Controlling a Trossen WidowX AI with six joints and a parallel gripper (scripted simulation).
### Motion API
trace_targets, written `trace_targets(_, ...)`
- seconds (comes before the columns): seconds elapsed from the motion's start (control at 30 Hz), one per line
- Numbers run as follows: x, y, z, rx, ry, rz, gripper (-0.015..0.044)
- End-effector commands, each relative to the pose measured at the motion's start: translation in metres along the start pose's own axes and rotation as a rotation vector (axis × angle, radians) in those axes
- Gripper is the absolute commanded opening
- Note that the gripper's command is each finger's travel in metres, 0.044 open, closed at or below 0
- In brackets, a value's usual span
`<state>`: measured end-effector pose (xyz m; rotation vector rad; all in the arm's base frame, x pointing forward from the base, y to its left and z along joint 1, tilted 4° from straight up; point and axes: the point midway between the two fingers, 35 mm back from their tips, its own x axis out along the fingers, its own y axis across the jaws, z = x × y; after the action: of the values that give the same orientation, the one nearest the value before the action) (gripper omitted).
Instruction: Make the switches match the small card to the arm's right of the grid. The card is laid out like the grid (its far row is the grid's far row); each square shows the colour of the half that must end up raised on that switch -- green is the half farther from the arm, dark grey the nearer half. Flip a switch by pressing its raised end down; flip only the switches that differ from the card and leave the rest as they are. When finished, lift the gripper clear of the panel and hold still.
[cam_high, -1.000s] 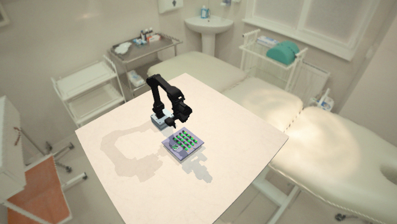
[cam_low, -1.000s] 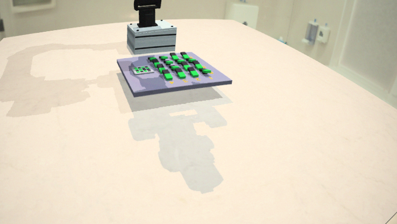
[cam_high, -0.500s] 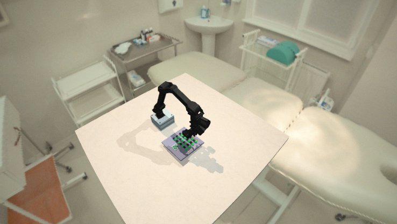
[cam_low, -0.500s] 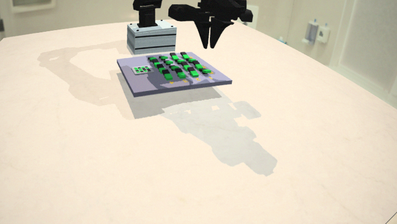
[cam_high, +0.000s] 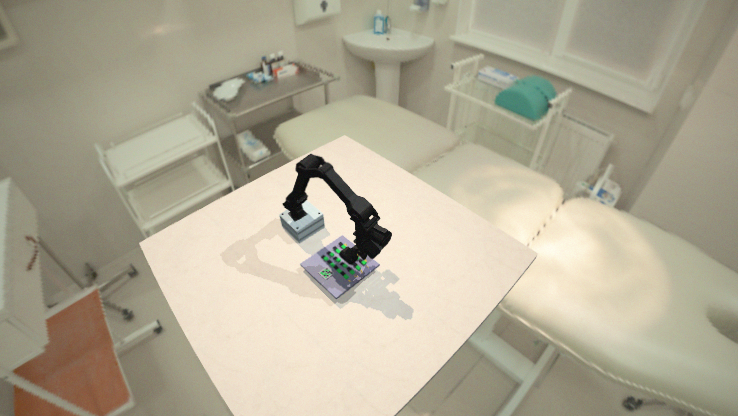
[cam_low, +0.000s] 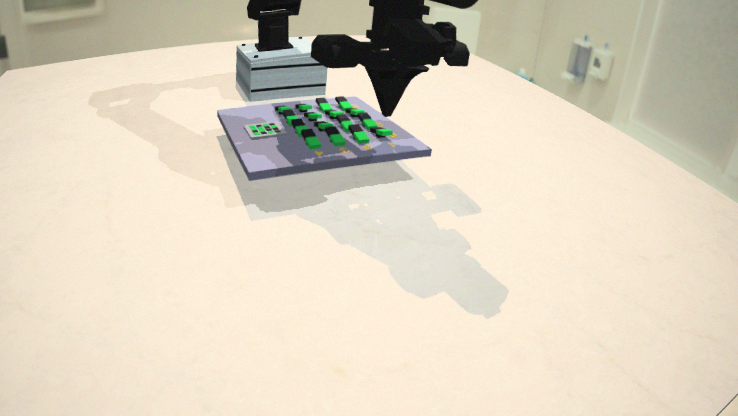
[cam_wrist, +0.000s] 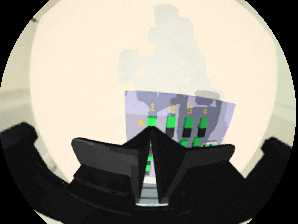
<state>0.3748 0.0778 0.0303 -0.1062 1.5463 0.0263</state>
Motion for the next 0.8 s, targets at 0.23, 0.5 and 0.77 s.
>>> trace_targets(0.23,0.012,-0.001,0.001,-0.001,-0.006,-0.003,0.0)
trace_targets(0.5,0.017,-0.001,0.001,-0.001,-0.006,-0.003,0.0)
trace_targets(0.77,0.017,-0.001,0.001,-0.001,-0.006,-0.003,0.0)
